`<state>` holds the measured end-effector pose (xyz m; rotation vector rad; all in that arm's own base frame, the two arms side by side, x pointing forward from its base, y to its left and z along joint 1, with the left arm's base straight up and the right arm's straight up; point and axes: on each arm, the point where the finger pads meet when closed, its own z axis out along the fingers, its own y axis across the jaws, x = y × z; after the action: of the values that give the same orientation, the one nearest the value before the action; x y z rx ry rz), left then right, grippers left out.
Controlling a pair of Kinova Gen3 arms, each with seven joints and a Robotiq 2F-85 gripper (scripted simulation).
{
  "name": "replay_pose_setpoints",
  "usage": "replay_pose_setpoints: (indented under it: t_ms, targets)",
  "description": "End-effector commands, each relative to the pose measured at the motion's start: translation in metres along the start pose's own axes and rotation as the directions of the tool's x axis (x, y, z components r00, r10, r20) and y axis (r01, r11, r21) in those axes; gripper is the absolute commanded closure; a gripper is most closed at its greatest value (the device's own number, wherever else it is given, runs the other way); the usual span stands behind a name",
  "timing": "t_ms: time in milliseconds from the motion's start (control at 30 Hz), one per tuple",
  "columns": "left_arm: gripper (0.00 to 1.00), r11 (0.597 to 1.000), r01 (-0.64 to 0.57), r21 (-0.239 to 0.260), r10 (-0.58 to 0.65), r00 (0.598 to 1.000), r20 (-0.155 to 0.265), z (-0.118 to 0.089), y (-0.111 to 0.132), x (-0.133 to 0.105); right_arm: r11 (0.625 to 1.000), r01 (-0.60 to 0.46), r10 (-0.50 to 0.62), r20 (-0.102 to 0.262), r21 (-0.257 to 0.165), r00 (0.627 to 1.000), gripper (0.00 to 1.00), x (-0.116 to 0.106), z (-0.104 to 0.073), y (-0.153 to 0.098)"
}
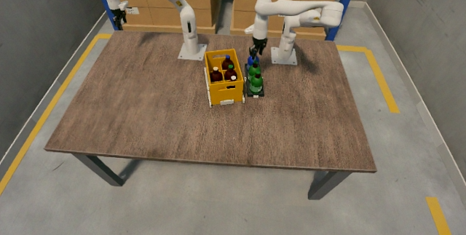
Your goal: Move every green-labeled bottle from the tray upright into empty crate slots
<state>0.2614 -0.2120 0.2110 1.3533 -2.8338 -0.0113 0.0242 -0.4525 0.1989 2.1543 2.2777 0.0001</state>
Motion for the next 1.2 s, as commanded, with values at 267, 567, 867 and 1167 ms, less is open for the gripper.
replay_pose_setpoints:
  t_ms: [267,567,867,1167]
  targets:
    - [0.33,1.0,0.001,0.004,-0.001,1.0,-0.005,0.0113,-0.0013,0.002,1.0,-0.007,0.007,-0.005,0.005,1.0,0.002,0.0031,-0.0012,-0.0022]
    - [0.33,1.0,0.002,0.004,-0.002,1.0,-0.006,0.0143,-0.0019,0.002,1.0,-0.007,0.007,-0.005,0.005,1.0,0.002,0.0031,-0.0012,-0.0022]
    - [0.33,1.0,0.002,0.005,-0.002,1.0,-0.006,0.0143,-0.002,0.002,1.0,-0.007,0.007,-0.005,0.005,1.0,0.002,0.0031,-0.0012,-0.0022]
    - [0.33,1.0,0.002,0.005,-0.002,1.0,-0.006,0.0143,-0.002,0.002,1.0,-0.007,0.007,-0.005,0.005,1.0,0.002,0.0031,-0.0012,-0.0022]
